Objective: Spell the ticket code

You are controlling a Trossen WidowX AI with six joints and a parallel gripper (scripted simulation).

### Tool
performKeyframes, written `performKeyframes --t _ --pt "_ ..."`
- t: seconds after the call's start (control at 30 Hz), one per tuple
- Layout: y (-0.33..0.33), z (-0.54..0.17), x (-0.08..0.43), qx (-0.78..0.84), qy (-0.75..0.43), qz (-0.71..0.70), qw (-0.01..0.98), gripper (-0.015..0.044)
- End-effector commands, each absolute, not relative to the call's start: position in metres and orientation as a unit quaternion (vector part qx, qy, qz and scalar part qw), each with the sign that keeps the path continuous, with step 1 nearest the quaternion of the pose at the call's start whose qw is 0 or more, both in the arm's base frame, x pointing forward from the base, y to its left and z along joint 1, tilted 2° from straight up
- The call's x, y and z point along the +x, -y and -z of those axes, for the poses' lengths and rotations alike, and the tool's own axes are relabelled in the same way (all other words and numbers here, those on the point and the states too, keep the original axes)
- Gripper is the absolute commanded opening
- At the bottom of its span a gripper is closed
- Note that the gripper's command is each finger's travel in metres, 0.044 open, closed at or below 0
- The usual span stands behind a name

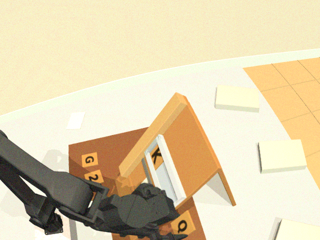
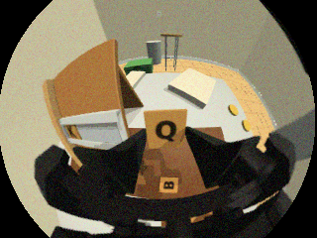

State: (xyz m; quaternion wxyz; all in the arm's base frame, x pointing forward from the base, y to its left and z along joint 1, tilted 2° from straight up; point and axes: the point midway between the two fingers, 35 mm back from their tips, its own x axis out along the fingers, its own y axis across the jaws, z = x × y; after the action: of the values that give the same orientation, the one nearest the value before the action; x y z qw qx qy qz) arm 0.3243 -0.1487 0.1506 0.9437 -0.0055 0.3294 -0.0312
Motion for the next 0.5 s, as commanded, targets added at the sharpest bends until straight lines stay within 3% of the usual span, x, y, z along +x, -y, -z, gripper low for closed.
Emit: performKeyframes --t 0.0,0.47 --pt "0.1450 -0.1498 0.3234 -0.004 -0.330 0.032 0.944 0.0000" --pt "0.1380 -0.1495 0.3237 -0.004 -0.330 0.032 0.944 0.0000"
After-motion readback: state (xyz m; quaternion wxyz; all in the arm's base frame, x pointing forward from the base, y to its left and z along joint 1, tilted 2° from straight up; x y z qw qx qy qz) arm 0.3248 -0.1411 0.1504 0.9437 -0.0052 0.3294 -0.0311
